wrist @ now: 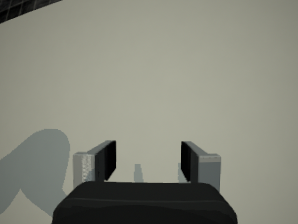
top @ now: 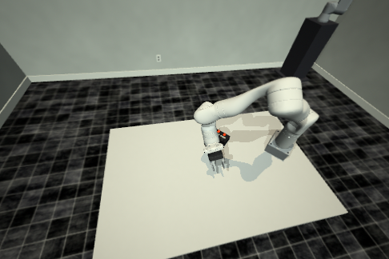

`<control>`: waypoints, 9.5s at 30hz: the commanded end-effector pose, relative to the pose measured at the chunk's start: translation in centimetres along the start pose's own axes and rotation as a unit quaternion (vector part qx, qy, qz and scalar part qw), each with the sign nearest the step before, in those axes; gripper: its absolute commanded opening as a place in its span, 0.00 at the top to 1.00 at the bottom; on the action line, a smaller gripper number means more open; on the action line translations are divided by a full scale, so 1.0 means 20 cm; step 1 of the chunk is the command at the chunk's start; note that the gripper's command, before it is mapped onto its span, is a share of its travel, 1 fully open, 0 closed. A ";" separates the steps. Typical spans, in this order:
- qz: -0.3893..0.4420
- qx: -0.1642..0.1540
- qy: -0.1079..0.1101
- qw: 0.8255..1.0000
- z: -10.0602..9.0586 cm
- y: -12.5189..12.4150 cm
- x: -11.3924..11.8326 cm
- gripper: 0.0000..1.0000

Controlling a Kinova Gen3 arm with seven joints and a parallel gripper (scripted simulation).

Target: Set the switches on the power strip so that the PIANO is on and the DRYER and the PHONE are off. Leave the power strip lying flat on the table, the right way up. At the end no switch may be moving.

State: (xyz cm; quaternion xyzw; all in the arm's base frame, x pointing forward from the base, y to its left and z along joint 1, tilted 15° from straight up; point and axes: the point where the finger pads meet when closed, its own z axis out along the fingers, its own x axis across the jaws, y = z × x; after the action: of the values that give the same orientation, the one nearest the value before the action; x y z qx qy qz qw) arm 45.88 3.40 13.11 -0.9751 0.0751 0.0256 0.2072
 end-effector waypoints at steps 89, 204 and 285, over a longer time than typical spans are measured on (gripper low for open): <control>0.293 -0.008 0.134 0.947 -0.04 1.05 -0.12 0.00; 0.466 -0.045 0.182 0.865 -0.04 1.62 -0.52 0.00; 0.226 -0.075 0.162 0.958 -0.22 1.56 -0.50 0.00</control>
State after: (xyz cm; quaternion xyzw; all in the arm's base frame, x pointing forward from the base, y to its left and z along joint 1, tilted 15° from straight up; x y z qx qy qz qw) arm 30.77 -24.59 4.46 -0.9281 0.3492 -0.0689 0.1090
